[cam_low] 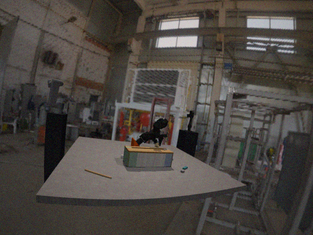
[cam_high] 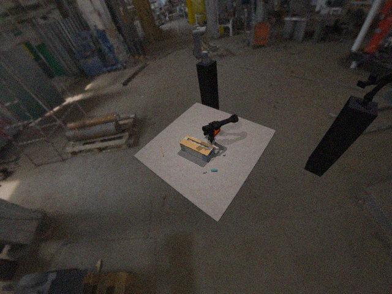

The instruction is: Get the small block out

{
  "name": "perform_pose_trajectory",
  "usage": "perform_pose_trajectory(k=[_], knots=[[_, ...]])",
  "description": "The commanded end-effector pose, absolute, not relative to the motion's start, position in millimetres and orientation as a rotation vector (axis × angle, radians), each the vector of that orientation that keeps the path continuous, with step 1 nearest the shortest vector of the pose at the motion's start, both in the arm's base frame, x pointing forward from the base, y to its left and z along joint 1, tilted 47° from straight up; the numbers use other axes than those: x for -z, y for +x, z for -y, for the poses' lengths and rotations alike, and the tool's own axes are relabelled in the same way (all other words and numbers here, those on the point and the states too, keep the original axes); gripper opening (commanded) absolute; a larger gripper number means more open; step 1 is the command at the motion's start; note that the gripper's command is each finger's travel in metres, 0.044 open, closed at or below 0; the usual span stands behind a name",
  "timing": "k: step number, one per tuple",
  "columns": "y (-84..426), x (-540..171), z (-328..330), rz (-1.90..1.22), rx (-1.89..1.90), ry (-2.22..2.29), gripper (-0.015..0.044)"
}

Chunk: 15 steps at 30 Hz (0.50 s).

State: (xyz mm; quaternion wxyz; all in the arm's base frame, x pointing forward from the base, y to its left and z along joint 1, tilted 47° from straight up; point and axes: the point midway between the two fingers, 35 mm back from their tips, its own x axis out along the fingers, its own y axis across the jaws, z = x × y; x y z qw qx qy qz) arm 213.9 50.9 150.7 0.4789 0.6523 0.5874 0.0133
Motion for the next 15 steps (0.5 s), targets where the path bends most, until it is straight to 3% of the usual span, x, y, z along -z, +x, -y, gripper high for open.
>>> perform_pose_trajectory(k=[1, 15], knots=[[216.4, -154.1, -46.7, -1.468, 0.089, 1.762, 0.0000], [218.1, -160.9, -35.1, -1.538, 0.536, 2.276, 0.0000]])
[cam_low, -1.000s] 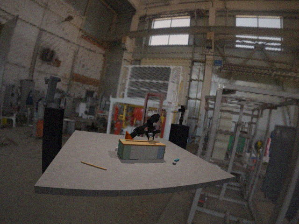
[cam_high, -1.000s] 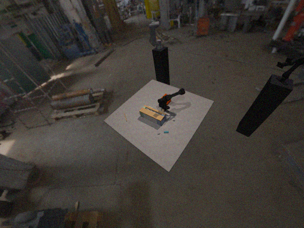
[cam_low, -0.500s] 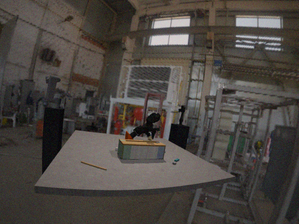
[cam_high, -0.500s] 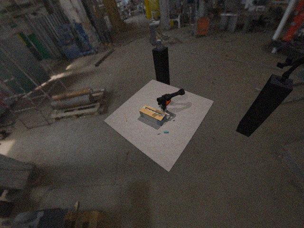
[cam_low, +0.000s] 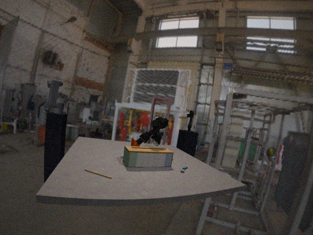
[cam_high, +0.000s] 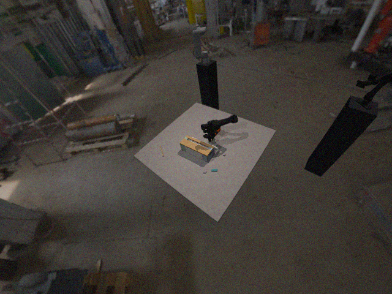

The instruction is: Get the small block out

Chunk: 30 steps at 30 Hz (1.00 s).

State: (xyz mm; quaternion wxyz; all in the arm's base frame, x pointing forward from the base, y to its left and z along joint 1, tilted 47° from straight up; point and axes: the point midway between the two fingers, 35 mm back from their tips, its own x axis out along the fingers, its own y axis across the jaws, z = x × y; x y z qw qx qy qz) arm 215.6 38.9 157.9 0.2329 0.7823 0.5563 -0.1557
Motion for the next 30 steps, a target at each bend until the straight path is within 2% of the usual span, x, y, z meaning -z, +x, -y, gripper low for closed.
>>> perform_pose_trajectory(k=[1, 19, 30], knots=[[218.3, -161.5, -34.3, -1.540, 0.571, 2.312, 0.0000], [221.3, -171.5, -18.0, -1.505, 1.269, 2.906, 0.0000], [221.4, -171.9, -17.3, -1.500, 1.298, 2.926, 0.0000]])
